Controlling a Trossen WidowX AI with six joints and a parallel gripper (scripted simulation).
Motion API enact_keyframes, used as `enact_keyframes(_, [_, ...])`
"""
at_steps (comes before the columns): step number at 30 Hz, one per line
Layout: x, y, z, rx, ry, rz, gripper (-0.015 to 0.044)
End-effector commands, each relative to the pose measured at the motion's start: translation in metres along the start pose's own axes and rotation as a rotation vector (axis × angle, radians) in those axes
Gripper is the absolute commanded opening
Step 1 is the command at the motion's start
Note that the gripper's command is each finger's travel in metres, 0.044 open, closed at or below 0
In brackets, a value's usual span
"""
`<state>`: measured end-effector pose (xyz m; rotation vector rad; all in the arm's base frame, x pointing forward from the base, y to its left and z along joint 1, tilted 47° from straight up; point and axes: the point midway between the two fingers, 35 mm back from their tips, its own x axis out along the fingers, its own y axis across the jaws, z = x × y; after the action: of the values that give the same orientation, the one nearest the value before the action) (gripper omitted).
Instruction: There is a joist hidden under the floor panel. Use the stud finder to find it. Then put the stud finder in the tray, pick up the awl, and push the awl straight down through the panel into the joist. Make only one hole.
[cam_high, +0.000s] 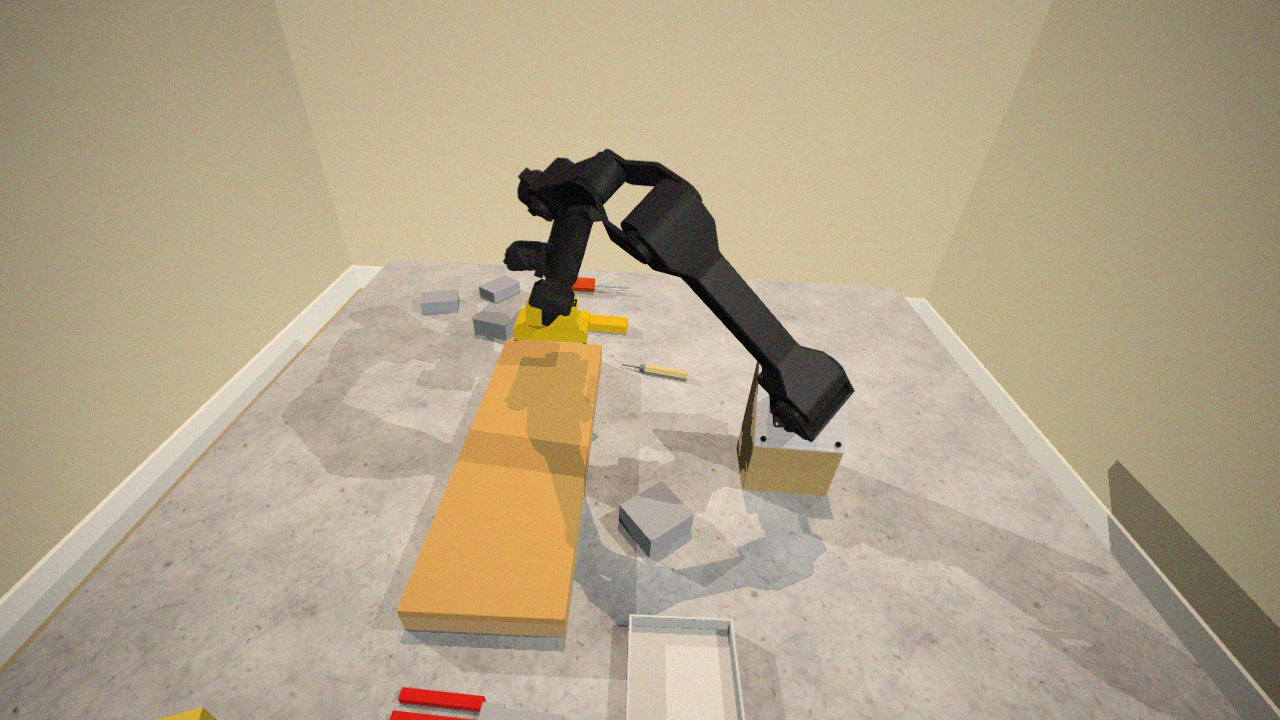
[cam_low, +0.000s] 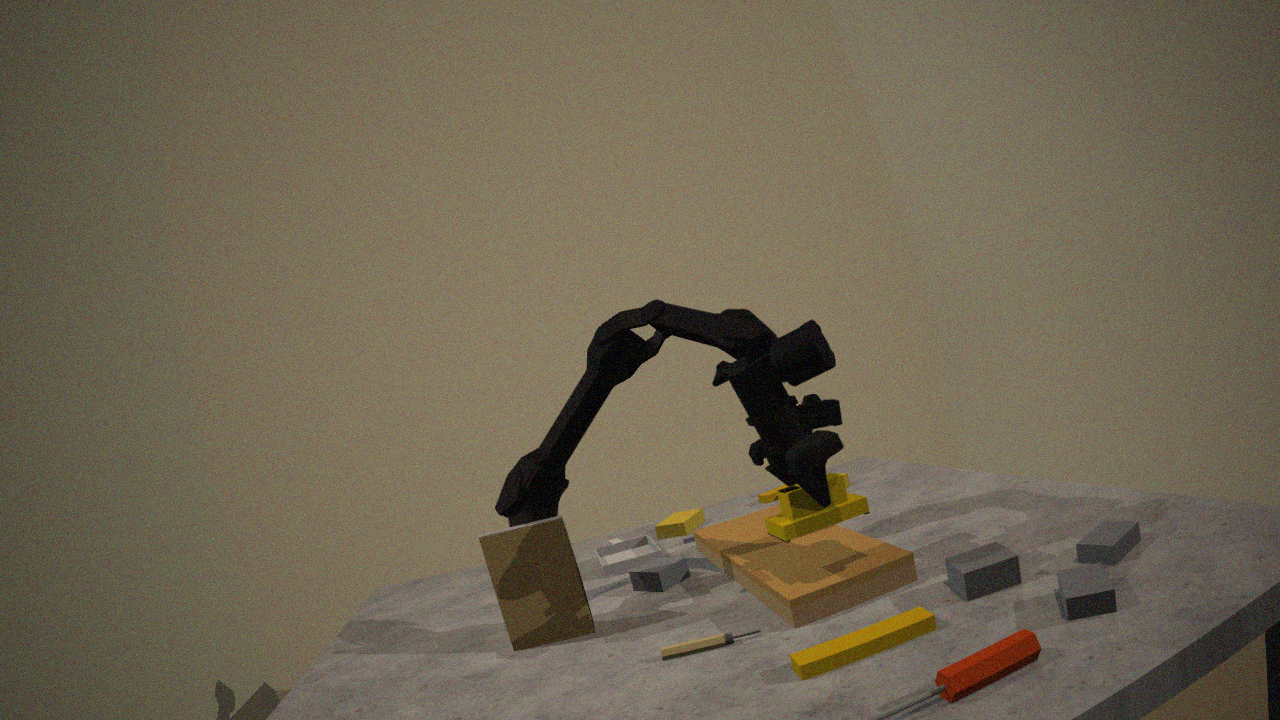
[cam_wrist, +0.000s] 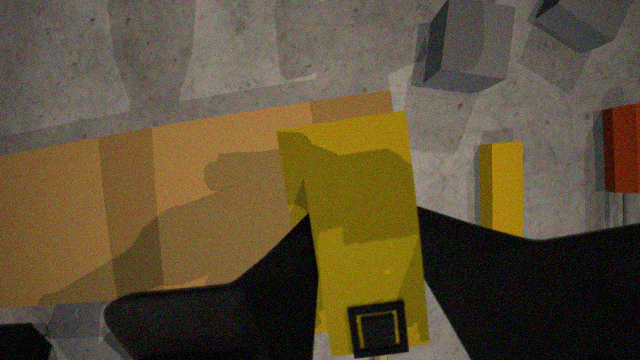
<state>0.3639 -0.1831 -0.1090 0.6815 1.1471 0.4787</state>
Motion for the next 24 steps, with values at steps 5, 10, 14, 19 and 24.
enact_keyframes(5, [0.016, -0.001, -0.004, 0.008, -0.005, 0.005, 0.0])
enact_keyframes(10, [0.026, -0.001, -0.007, 0.008, -0.005, 0.005, 0.0])
enact_keyframes(14, [0.034, -0.001, -0.009, 0.008, -0.005, 0.006, 0.0])
enact_keyframes(19, [0.044, 0.0, -0.012, 0.008, -0.005, 0.007, 0.0])
enact_keyframes(24, [0.048, 0.0, -0.013, 0.008, -0.005, 0.007, 0.0])
